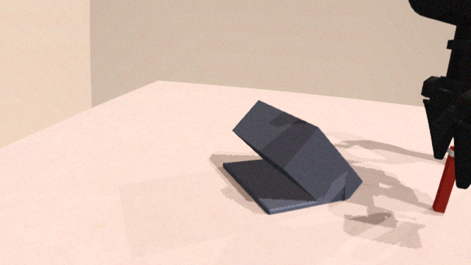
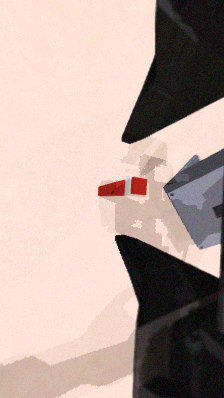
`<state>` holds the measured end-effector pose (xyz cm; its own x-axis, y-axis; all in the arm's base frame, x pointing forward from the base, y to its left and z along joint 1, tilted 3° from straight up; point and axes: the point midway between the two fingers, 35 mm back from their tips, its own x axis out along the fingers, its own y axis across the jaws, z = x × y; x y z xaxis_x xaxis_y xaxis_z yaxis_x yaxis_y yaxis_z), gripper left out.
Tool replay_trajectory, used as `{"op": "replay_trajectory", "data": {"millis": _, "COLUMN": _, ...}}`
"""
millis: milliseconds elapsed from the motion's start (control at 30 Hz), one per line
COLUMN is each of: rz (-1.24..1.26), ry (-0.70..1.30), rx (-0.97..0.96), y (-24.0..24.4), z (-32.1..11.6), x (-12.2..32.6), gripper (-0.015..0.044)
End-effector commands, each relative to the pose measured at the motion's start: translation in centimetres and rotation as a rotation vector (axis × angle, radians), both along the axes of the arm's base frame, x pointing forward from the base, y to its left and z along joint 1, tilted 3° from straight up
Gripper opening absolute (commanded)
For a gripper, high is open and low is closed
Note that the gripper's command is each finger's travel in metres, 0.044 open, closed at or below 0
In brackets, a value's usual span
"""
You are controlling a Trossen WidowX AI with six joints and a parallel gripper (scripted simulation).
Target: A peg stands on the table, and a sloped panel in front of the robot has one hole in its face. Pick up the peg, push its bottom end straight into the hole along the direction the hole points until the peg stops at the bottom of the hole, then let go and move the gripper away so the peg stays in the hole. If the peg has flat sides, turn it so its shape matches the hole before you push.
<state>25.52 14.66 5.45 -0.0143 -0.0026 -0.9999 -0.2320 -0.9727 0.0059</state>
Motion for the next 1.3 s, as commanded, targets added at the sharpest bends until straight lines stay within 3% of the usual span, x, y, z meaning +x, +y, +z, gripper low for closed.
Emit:
{"op": "replay_trajectory", "data": {"millis": 0, "rz": 0.003, "ry": 0.005, "rx": 0.001, "y": 0.0, "z": -0.7, "x": -0.2, "gripper": 0.0440}}
{"op": "replay_trajectory", "data": {"millis": 167, "rz": 0.003, "ry": 0.006, "rx": 0.001, "y": 0.0, "z": -1.3, "x": -0.2, "gripper": 0.0440}}
{"op": "replay_trajectory", "data": {"millis": 667, "rz": 0.001, "ry": 0.002, "rx": -0.001, "y": 0.0, "z": -0.9, "x": -0.1, "gripper": 0.0046}}
{"op": "replay_trajectory", "data": {"millis": 900, "rz": 0.001, "ry": 0.002, "rx": -0.001, "y": 0.0, "z": -0.9, "x": -0.1, "gripper": 0.0000}}
{"op": "replay_trajectory", "data": {"millis": 1267, "rz": 0.002, "ry": 0.003, "rx": 0.000, "y": 0.1, "z": 2.4, "x": 0.2, "gripper": 0.0000}}
